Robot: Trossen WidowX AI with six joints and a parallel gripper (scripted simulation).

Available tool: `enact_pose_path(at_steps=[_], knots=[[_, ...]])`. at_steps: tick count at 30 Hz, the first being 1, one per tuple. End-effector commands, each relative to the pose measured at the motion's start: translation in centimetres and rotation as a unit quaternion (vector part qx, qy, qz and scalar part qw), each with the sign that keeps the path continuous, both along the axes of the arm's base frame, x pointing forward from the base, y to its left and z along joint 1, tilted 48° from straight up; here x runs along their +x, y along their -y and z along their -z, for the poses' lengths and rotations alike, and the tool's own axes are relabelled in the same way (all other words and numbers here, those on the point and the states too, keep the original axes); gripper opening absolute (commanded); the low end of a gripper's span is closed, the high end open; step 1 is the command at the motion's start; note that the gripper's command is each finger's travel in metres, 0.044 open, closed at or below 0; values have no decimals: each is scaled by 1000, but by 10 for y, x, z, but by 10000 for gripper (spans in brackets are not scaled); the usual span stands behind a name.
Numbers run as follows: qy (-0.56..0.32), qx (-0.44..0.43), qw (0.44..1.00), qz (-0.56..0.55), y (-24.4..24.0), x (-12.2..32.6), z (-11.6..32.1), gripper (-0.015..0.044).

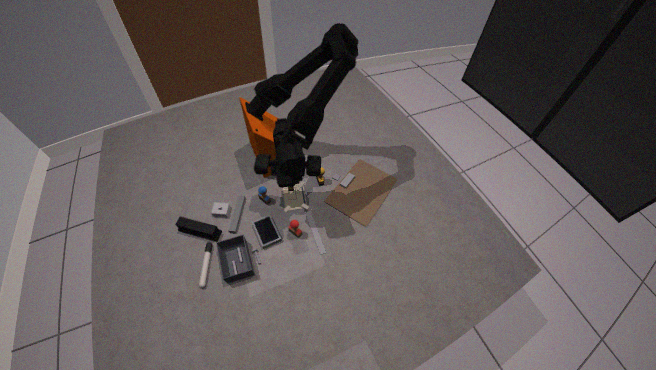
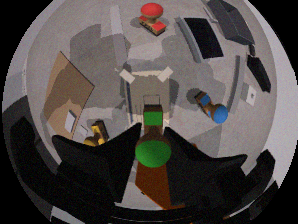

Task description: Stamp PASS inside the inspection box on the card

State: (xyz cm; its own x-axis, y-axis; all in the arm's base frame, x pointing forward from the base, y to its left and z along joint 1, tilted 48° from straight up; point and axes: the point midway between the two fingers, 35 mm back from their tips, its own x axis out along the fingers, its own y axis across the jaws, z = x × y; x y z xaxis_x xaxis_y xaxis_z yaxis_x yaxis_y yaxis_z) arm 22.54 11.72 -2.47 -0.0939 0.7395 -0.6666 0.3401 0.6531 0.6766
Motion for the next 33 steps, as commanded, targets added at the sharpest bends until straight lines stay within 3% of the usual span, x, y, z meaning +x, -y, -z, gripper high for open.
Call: enact_pose_path(at_steps=[1, 33], knots=[[-4, 1, 1000, 1, -3, -2, 2, 0], [-3, 1, 1000, 2, -19, -4, 16, 0]])
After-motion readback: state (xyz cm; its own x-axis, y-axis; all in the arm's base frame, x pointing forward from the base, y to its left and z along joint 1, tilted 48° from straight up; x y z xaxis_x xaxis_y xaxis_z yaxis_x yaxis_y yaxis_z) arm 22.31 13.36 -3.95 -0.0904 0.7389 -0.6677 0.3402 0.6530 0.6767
